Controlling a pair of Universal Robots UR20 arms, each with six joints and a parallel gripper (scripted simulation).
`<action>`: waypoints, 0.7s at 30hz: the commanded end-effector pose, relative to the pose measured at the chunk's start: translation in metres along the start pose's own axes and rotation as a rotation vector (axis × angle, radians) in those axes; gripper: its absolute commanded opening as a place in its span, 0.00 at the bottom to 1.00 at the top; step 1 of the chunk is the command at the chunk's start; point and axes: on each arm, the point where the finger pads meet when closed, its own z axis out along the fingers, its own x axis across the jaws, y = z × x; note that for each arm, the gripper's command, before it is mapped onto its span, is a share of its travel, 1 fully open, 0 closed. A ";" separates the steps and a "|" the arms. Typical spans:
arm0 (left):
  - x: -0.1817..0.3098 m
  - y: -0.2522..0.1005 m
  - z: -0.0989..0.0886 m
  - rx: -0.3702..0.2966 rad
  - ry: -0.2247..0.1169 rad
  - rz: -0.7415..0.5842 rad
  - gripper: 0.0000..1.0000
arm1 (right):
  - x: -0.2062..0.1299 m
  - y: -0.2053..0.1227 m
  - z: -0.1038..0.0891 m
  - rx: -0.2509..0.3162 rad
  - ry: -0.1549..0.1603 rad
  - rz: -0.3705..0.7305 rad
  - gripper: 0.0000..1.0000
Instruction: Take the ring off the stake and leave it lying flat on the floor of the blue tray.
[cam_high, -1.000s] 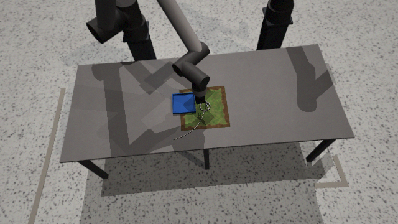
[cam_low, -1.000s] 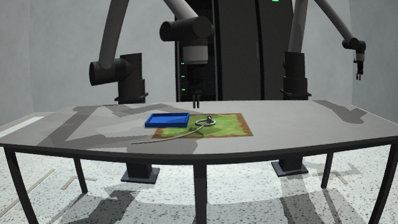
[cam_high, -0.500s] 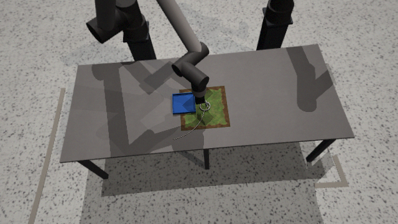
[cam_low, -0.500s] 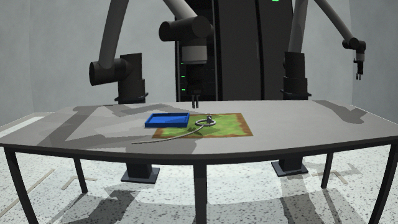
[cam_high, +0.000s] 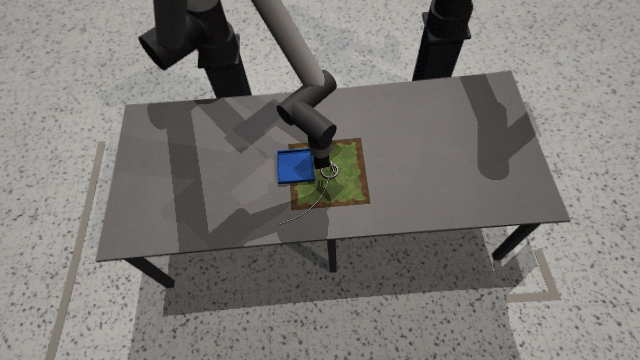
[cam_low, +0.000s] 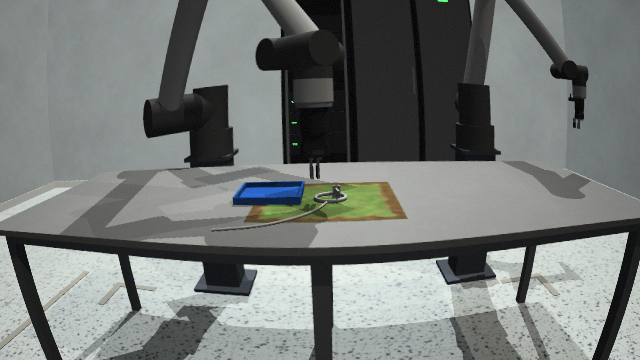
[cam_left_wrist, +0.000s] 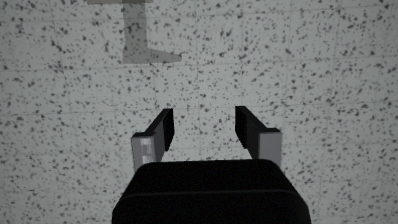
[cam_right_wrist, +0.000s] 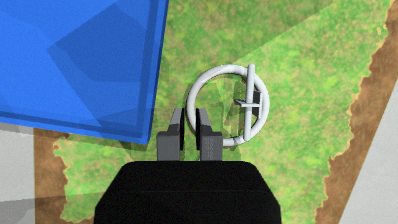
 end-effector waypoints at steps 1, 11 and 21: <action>0.000 0.004 -0.003 -0.005 -0.002 0.000 1.00 | -0.001 -0.004 0.015 0.006 -0.004 -0.004 0.33; 0.000 0.004 -0.003 -0.005 -0.002 0.000 1.00 | 0.000 -0.002 0.032 0.005 -0.003 -0.004 0.33; 0.000 0.004 -0.003 -0.005 -0.002 0.000 1.00 | 0.000 -0.001 0.042 0.003 -0.002 -0.003 0.33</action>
